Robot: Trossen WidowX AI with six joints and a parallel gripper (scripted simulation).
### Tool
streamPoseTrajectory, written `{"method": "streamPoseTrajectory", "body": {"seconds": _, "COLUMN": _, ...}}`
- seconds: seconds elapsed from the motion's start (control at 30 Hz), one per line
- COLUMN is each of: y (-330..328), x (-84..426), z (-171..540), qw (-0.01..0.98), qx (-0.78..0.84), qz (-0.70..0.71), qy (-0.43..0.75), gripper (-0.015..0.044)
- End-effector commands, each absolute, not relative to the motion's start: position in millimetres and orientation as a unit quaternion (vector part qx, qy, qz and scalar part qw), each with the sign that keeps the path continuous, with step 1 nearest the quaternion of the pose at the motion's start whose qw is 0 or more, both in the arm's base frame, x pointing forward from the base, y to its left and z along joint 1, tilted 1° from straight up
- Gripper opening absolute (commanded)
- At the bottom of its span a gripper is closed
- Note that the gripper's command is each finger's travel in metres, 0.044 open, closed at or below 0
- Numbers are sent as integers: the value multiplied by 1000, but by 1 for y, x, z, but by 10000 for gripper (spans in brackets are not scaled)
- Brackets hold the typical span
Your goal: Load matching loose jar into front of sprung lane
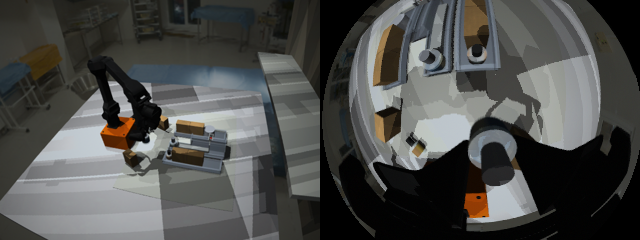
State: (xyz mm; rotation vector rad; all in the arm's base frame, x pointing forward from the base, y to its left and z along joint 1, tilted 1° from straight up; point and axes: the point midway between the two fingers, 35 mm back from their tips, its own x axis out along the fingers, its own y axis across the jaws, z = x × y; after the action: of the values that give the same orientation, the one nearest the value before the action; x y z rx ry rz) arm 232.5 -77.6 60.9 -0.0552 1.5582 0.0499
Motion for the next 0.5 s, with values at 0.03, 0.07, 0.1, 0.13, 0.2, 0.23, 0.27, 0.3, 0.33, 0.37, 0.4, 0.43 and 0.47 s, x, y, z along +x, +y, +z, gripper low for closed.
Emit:
{"method": "streamPoseTrajectory", "body": {"seconds": 0.03, "y": -74, "x": 236, "z": 62, "qw": 708, "qx": -27, "qz": 24, "qy": 705, "gripper": 0}}
{"method": "streamPoseTrajectory", "body": {"seconds": 0.07, "y": -70, "x": 240, "z": 60, "qw": 709, "qx": -27, "qz": 24, "qy": 705, "gripper": 0}}
{"method": "streamPoseTrajectory", "body": {"seconds": 0.1, "y": -67, "x": 243, "z": 58, "qw": 709, "qx": -26, "qz": 24, "qy": 704, "gripper": 0}}
{"method": "streamPoseTrajectory", "body": {"seconds": 0.13, "y": -63, "x": 247, "z": 55, "qw": 709, "qx": -26, "qz": 24, "qy": 704, "gripper": 0}}
{"method": "streamPoseTrajectory", "body": {"seconds": 0.2, "y": -56, "x": 254, "z": 51, "qw": 710, "qx": -25, "qz": 23, "qy": 704, "gripper": 0}}
{"method": "streamPoseTrajectory", "body": {"seconds": 0.23, "y": -52, "x": 258, "z": 49, "qw": 710, "qx": -24, "qz": 23, "qy": 704, "gripper": 0}}
{"method": "streamPoseTrajectory", "body": {"seconds": 0.27, "y": -49, "x": 261, "z": 46, "qw": 710, "qx": -23, "qz": 22, "qy": 704, "gripper": 0}}
{"method": "streamPoseTrajectory", "body": {"seconds": 0.3, "y": -45, "x": 264, "z": 44, "qw": 710, "qx": -22, "qz": 22, "qy": 704, "gripper": 0}}
{"method": "streamPoseTrajectory", "body": {"seconds": 0.33, "y": -40, "x": 267, "z": 41, "qw": 710, "qx": -21, "qz": 21, "qy": 704, "gripper": 0}}
{"method": "streamPoseTrajectory", "body": {"seconds": 0.37, "y": -36, "x": 271, "z": 39, "qw": 710, "qx": -20, "qz": 20, "qy": 704, "gripper": 0}}
{"method": "streamPoseTrajectory", "body": {"seconds": 0.4, "y": -32, "x": 274, "z": 36, "qw": 710, "qx": -20, "qz": 20, "qy": 704, "gripper": 0}}
{"method": "streamPoseTrajectory", "body": {"seconds": 0.43, "y": -27, "x": 277, "z": 33, "qw": 710, "qx": -19, "qz": 19, "qy": 704, "gripper": 0}}
{"method": "streamPoseTrajectory", "body": {"seconds": 0.47, "y": -22, "x": 280, "z": 31, "qw": 710, "qx": -18, "qz": 18, "qy": 704, "gripper": 0}}
